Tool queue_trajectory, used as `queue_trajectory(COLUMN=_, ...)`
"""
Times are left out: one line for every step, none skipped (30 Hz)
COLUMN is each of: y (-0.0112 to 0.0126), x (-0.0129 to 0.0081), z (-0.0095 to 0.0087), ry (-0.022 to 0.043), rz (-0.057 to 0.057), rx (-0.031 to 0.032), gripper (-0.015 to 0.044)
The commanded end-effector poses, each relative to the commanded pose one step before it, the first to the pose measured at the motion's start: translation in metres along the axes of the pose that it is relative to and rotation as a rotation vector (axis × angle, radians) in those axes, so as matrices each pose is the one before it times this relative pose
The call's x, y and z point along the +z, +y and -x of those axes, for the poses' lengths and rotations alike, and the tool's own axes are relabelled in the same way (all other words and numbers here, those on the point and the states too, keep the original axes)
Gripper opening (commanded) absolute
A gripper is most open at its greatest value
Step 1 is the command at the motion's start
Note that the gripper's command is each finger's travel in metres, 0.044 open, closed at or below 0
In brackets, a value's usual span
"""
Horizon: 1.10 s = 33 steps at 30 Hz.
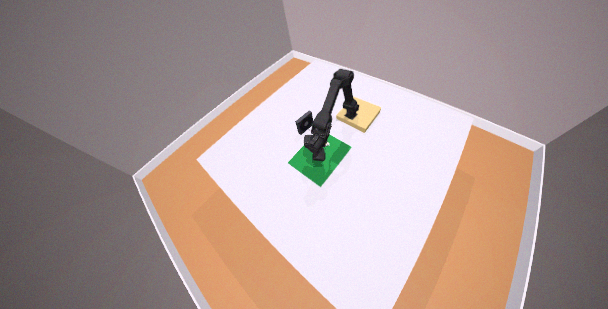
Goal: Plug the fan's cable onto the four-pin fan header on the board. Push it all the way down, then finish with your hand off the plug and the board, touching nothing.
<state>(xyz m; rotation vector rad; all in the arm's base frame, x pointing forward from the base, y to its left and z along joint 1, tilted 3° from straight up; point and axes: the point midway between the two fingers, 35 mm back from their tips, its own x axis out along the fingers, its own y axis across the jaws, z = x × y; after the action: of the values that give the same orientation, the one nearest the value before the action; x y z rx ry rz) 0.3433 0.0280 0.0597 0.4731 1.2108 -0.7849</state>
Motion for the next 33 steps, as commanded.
queue_trajectory(y=-0.00069, x=-0.00198, z=-0.00582, ry=-0.03973, rz=0.0016, rx=-0.01833, gripper=0.0000)
queue_trajectory(y=0.00031, x=-0.00018, z=-0.00097, ry=-0.01262, rz=0.0008, rx=-0.00299, gripper=0.0000)
queue_trajectory(y=0.00031, x=-0.00020, z=-0.00094, ry=-0.01264, rz=0.0008, rx=-0.00290, gripper=0.0000)
queue_trajectory(y=0.00031, x=-0.00021, z=-0.00090, ry=-0.01267, rz=0.0007, rx=-0.00280, gripper=0.0000)
queue_trajectory(y=0.00031, x=-0.00022, z=-0.00087, ry=-0.01270, rz=0.0007, rx=-0.00271, gripper=0.0000)
queue_trajectory(y=0.00030, x=-0.00023, z=-0.00083, ry=-0.01257, rz=0.0006, rx=-0.00259, gripper=0.0000)
queue_trajectory(y=0.00030, x=-0.00024, z=-0.00079, ry=-0.01259, rz=0.0006, rx=-0.00250, gripper=0.0000)
queue_trajectory(y=0.00030, x=-0.00025, z=-0.00076, ry=-0.01261, rz=0.0005, rx=-0.00241, gripper=0.0000)
queue_trajectory(y=0.00029, x=-0.00026, z=-0.00073, ry=-0.01263, rz=0.0005, rx=-0.00232, gripper=0.0000)
queue_trajectory(y=0.00029, x=-0.00027, z=-0.00069, ry=-0.01266, rz=0.0004, rx=-0.00223, gripper=0.0000)
queue_trajectory(y=0.00029, x=-0.00028, z=-0.00066, ry=-0.01268, rz=0.0004, rx=-0.00214, gripper=0.0000)
queue_trajectory(y=0.00028, x=-0.00029, z=-0.00063, ry=-0.01270, rz=0.0003, rx=-0.00205, gripper=0.0000)
queue_trajectory(y=0.00028, x=-0.00030, z=-0.00059, ry=-0.01272, rz=0.0003, rx=-0.00197, gripper=0.0000)
queue_trajectory(y=0.00027, x=-0.00031, z=-0.00056, ry=-0.01273, rz=0.0002, rx=-0.00188, gripper=0.0000)
queue_trajectory(y=0.00027, x=-0.00031, z=-0.00052, ry=-0.01275, rz=0.0002, rx=-0.00179, gripper=0.0000)
queue_trajectory(y=0.00026, x=-0.00032, z=-0.00050, ry=-0.01295, rz=0.0001, rx=-0.00173, gripper=0.0000)
queue_trajectory(y=0.00026, x=-0.00033, z=-0.00046, ry=-0.01297, rz=0.0001, rx=-0.00165, gripper=0.0000)
queue_trajectory(y=0.00025, x=-0.00034, z=-0.00043, ry=-0.01298, rz=0.0000, rx=-0.00156, gripper=0.0000)
queue_trajectory(y=0.00025, x=-0.00034, z=-0.00039, ry=-0.01300, rz=0.0000, rx=-0.00147, gripper=0.0000)
queue_trajectory(y=0.00024, x=-0.00034, z=-0.00036, ry=-0.01301, rz=-0.0001, rx=-0.00139, gripper=0.0000)
queue_trajectory(y=0.00023, x=-0.00035, z=-0.00032, ry=-0.01303, rz=-0.0002, rx=-0.00130, gripper=0.0000)
queue_trajectory(y=0.00022, x=-0.00035, z=-0.00029, ry=-0.01304, rz=-0.0002, rx=-0.00122, gripper=0.0000)
queue_trajectory(y=0.00021, x=-0.00035, z=-0.00025, ry=-0.01305, rz=-0.0003, rx=-0.00113, gripper=0.0000)
queue_trajectory(y=0.00021, x=-0.00035, z=-0.00022, ry=-0.01306, rz=-0.0003, rx=-0.00105, gripper=0.0000)
queue_trajectory(y=0.00020, x=-0.00036, z=-0.00019, ry=-0.01307, rz=-0.0004, rx=-0.00097, gripper=0.0000)
queue_trajectory(y=0.00018, x=-0.00035, z=-0.00015, ry=-0.01287, rz=-0.0004, rx=-0.00087, gripper=0.0000)
queue_trajectory(y=0.00018, x=-0.00035, z=-0.00012, ry=-0.01288, rz=-0.0005, rx=-0.00079, gripper=0.0000)
queue_trajectory(y=0.00017, x=-0.00035, z=-0.00008, ry=-0.01289, rz=-0.0006, rx=-0.00072, gripper=0.0000)
queue_trajectory(y=0.00016, x=-0.00035, z=-0.00005, ry=-0.01290, rz=-0.0006, rx=-0.00064, gripper=0.0000)
queue_trajectory(y=0.00015, x=-0.00035, z=-0.00002, ry=-0.01290, rz=-0.0007, rx=-0.00056, gripper=0.0000)
queue_trajectory(y=0.00014, x=-0.00034, z=0.00002, ry=-0.01291, rz=-0.0007, rx=-0.00049, gripper=0.0000)
queue_trajectory(y=0.00013, x=-0.00034, z=0.00005, ry=-0.01292, rz=-0.0008, rx=-0.00041, gripper=0.0000)
queue_trajectory(y=0.00012, x=-0.00034, z=0.00008, ry=-0.01292, rz=-0.0009, rx=-0.00034, gripper=0.0000)
